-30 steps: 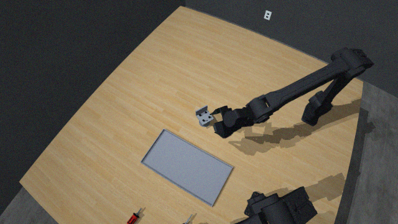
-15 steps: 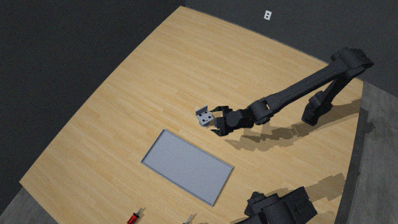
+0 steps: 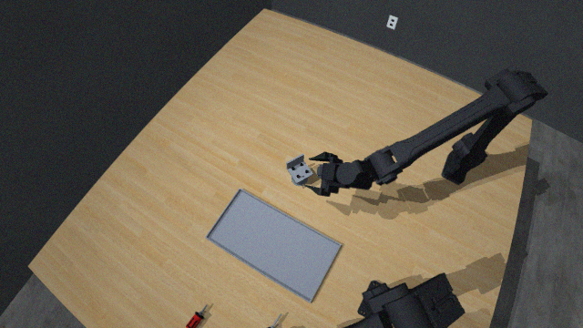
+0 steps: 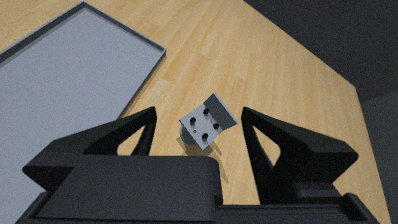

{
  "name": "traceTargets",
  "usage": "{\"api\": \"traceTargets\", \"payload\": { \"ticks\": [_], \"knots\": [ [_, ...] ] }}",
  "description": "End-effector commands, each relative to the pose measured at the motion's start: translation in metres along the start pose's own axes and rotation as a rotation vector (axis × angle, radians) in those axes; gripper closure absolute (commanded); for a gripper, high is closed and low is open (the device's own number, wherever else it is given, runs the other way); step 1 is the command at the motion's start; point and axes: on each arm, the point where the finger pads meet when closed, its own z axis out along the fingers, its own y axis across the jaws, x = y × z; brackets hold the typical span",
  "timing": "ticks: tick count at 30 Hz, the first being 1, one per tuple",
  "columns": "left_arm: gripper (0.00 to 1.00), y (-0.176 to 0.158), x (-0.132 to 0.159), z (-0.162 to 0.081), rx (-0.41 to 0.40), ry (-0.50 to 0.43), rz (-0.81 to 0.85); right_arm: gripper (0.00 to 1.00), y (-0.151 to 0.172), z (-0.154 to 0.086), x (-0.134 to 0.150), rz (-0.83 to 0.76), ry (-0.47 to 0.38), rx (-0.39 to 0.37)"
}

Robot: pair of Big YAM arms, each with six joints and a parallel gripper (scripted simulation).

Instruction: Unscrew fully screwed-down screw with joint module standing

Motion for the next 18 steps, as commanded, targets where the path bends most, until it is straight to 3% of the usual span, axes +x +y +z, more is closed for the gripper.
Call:
{"api": "traceTargets", "payload": {
  "ticks": [1, 9, 14, 18],
  "knots": [
    [0.35, -0.006, -0.011, -0.011, 0.017, -0.029, -0.016, 0.14, -0.015, 0.000, 0.000, 0.095, -0.037, 0.030],
    [0.35, -0.006, -0.011, -0.011, 0.017, -0.029, -0.016, 0.14, -0.021, 0.009, 0.016, 0.246, -0.099, 0.099],
    [0.35, -0.006, -0.011, -0.011, 0.017, -0.029, -0.016, 0.14, -0.021, 0.009, 0.016, 0.245, -0.099, 0.096],
    [0.35, -0.006, -0.011, -0.011, 0.017, -0.029, -0.016, 0.14, -0.036, -0.003, 0.008, 0.351, -0.166, 0.125]
  ]
}}
